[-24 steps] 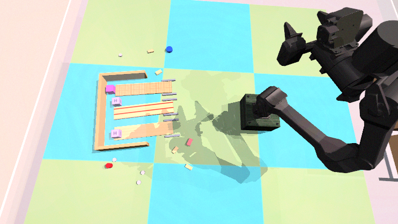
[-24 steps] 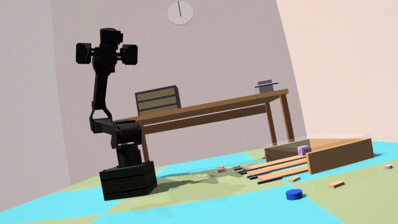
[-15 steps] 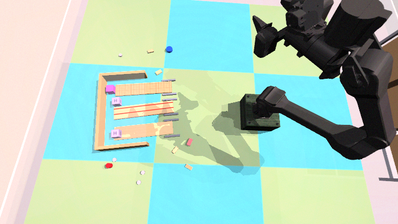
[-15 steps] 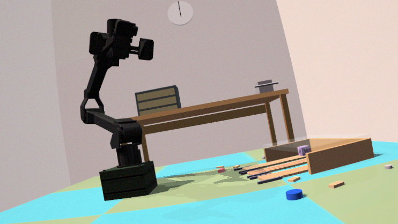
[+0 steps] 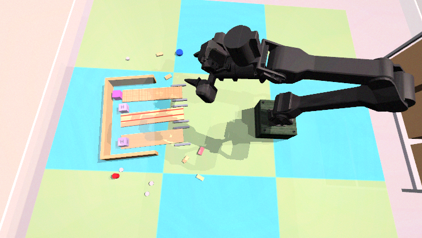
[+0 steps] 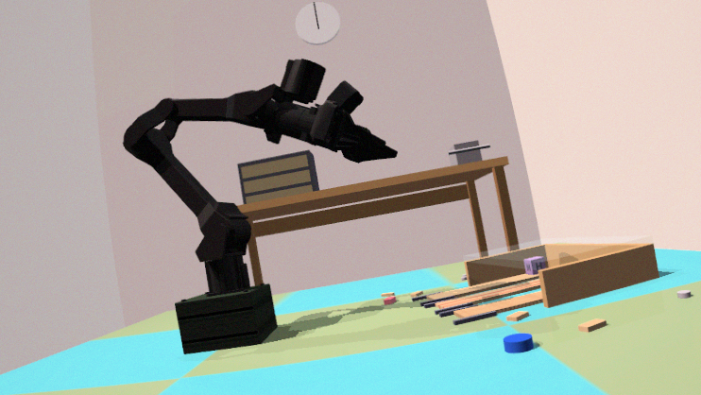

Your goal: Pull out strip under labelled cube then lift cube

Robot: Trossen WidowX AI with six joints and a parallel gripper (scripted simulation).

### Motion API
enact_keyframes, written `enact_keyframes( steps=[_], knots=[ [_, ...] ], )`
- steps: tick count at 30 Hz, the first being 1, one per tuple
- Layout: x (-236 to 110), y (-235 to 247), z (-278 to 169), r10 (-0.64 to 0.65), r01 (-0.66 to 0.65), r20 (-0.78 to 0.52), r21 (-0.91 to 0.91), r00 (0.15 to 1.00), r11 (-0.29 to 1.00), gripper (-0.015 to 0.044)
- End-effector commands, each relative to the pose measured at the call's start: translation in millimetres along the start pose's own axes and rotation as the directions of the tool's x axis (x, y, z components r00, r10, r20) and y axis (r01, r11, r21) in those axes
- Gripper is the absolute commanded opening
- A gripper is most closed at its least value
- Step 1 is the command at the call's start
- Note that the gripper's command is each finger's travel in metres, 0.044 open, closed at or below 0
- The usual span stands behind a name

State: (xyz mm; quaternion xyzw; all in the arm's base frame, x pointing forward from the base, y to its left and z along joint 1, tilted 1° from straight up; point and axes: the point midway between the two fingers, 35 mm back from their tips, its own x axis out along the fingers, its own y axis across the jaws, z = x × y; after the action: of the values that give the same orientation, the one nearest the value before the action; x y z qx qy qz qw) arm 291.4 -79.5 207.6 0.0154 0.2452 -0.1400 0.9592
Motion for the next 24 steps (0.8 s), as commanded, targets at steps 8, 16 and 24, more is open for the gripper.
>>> enact_keyframes(
  steps=[8,16,24],
  knots=[
    [38,68,-49,0.221,-0.227,-0.094,-0.058,0.971,0.972,0.04],
    [38,68,-49,0.221,-0.227,-0.094,-0.058,0.971,0.972,0.04],
    [51,79,-51,0.228,-0.247,-0.21,-0.067,0.951,0.967,0.0295]
  ],
)
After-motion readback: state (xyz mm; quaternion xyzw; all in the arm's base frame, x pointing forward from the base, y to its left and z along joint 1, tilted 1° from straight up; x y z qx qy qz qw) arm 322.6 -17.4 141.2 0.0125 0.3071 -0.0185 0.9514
